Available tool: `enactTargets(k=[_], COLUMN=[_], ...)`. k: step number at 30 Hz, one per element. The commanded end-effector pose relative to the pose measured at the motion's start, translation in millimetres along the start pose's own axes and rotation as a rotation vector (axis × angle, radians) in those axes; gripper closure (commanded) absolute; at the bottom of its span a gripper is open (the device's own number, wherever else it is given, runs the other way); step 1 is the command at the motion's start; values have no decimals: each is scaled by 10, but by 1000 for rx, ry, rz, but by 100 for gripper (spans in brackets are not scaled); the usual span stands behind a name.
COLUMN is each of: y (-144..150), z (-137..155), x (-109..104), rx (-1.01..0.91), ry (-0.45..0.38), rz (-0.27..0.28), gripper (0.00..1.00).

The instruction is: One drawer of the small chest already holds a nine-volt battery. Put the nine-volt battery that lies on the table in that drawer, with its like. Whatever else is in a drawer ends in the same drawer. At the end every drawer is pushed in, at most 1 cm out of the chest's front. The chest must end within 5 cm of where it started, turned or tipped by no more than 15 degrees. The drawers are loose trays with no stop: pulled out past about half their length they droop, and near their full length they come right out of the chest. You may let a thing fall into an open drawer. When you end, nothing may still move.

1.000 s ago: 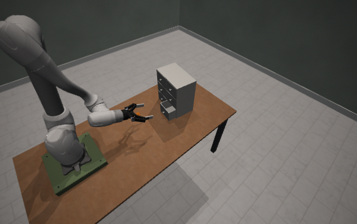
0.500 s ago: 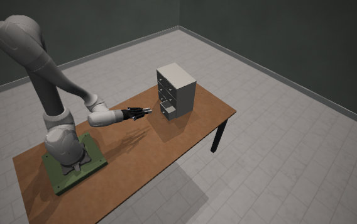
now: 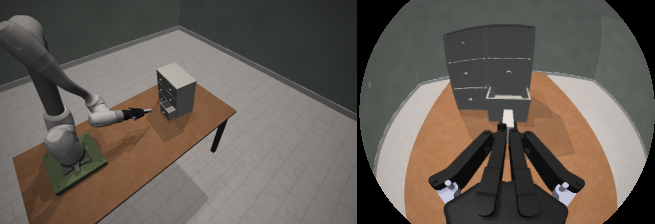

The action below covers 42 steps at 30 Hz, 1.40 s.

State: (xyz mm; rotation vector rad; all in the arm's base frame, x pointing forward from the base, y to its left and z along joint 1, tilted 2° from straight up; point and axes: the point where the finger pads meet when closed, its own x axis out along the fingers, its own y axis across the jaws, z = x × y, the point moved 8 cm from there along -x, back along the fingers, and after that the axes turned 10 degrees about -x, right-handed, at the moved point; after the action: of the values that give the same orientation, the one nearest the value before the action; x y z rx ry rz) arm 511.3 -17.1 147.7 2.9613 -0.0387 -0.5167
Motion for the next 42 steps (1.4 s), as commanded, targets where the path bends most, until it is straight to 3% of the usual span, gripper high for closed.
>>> enactTargets(k=[1,22,42], y=[-8,-103,-111], z=[47,586,626], x=[69,834,892], rx=[0,0,0], ry=[0,0,0], rz=[0,0,0], gripper=[100,100,100])
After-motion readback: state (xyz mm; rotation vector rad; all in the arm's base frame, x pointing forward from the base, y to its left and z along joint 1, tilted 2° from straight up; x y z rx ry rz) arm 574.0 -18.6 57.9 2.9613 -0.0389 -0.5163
